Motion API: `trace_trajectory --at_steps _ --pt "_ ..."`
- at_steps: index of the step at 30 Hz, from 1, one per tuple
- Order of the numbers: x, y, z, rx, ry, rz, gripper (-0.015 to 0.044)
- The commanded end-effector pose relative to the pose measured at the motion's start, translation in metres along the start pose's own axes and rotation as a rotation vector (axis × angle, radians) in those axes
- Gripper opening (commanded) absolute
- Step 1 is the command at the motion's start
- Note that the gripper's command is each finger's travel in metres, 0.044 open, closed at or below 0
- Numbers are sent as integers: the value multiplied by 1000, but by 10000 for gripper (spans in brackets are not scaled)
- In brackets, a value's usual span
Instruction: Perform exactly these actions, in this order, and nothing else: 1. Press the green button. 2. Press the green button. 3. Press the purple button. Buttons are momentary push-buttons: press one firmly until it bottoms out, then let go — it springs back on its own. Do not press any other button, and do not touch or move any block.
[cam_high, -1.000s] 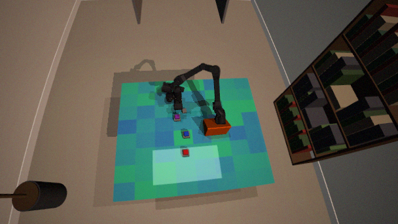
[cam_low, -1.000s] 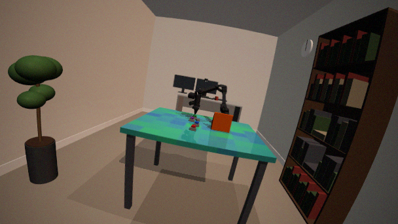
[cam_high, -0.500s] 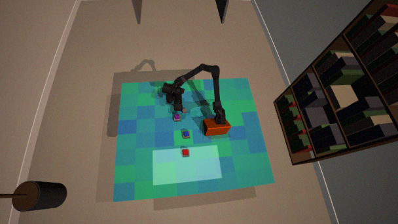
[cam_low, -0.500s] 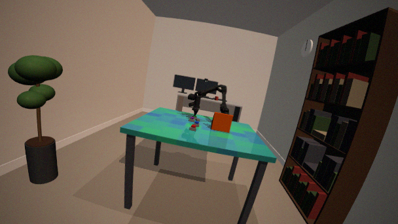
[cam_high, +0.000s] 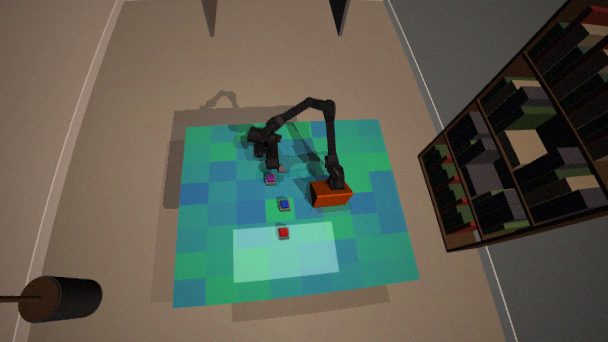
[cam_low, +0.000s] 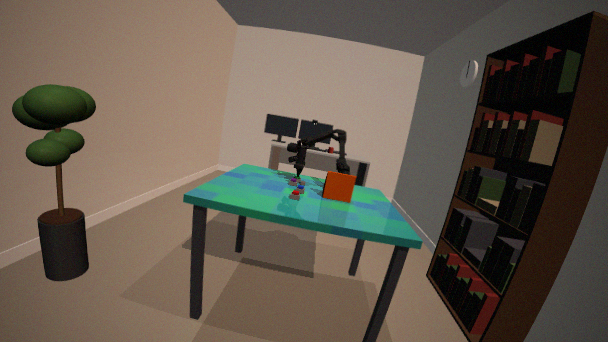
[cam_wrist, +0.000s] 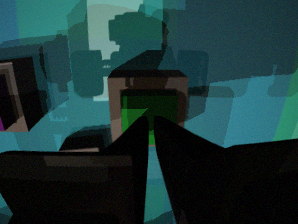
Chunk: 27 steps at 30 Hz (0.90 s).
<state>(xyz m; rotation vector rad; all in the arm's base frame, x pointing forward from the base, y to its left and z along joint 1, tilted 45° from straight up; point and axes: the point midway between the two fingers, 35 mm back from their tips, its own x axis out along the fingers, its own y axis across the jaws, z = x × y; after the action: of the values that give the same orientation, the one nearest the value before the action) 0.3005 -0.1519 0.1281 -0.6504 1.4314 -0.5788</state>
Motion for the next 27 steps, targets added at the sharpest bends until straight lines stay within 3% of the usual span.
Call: trace_trajectory --at_steps 1,7,12,19,24,27 --pt "-26 1 1 -1 -6 2 20" --pt "-31 1 1 -1 -6 3 20" --pt "-87 1 1 -2 -5 6 20" --pt "-90 5 2 -2 -5 7 20" --pt "-90 92 14 -3 -5 13 20" --pt "-90 109 13 -3 -5 10 20"
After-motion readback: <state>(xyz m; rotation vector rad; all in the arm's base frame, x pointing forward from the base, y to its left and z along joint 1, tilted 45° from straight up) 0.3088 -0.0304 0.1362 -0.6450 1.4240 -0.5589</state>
